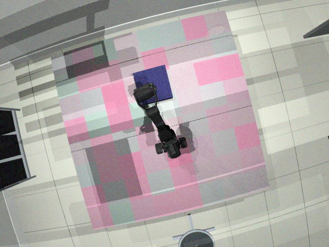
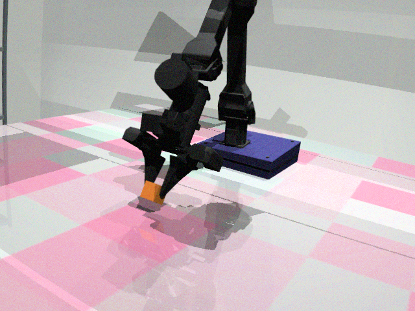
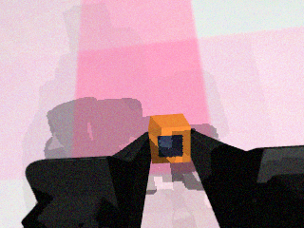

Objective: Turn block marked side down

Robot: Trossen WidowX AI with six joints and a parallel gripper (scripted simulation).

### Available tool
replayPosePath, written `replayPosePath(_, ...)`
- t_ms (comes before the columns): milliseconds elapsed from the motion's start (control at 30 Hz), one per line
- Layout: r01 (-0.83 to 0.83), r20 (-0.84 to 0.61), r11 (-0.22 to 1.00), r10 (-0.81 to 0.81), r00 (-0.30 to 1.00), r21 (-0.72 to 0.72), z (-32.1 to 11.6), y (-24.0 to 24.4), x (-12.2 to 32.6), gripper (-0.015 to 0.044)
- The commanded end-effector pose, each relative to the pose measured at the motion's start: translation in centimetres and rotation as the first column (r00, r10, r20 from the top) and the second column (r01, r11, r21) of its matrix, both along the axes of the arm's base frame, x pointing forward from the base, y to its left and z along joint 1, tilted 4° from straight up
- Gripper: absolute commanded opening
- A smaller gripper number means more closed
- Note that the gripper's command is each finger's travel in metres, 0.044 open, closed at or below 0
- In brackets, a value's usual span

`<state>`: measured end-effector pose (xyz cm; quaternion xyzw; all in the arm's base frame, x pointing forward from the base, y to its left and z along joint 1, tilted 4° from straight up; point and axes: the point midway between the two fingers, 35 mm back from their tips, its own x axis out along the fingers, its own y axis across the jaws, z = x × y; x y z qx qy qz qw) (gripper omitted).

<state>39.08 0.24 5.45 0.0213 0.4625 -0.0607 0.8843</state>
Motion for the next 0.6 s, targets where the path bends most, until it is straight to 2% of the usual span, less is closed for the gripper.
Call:
replayPosePath(0, -0.003, 0.034, 1.000, 0.003, 0.999, -0.011, 0.0, -0.1, 0.3, 0.0000)
replayPosePath(567, -0.008, 0.287, 0.999, 0.021, 0.958, -0.047, -2.6, 0.0, 1.5, 0.0000)
